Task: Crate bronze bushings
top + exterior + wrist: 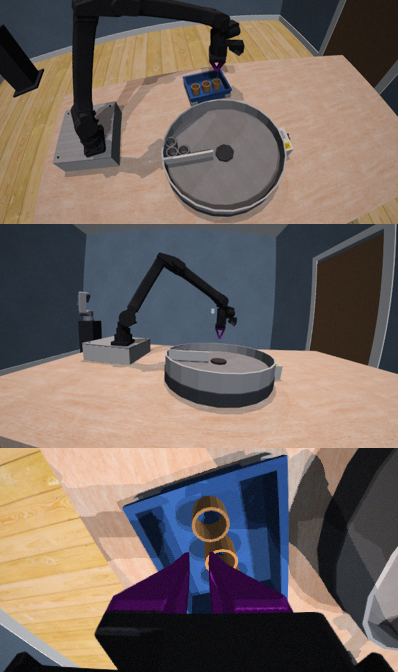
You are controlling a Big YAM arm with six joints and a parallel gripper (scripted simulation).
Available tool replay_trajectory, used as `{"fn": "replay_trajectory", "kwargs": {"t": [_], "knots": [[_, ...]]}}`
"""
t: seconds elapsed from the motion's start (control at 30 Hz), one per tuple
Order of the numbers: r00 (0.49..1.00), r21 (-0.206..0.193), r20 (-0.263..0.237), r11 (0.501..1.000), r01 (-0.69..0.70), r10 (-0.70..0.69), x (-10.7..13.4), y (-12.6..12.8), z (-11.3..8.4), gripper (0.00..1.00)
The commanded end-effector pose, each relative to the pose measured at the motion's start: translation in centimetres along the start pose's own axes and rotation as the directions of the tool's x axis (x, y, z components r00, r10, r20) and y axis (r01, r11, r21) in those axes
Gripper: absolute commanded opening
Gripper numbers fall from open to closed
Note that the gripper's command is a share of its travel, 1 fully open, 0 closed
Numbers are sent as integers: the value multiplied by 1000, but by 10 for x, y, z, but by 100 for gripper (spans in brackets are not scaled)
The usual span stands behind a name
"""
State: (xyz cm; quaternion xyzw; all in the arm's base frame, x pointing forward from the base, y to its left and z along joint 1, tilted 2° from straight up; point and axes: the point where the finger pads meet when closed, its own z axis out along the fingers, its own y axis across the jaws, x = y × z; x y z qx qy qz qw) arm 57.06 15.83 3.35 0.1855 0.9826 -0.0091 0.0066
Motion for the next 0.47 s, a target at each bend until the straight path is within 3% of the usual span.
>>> {"fn": "replay_trajectory", "kwargs": {"t": [0.0,0.43], "knots": [[996,-63,84,998,4,1,-18,19,-57,15],[996,-64,84,998,4,1,-17,19,-67,15]]}}
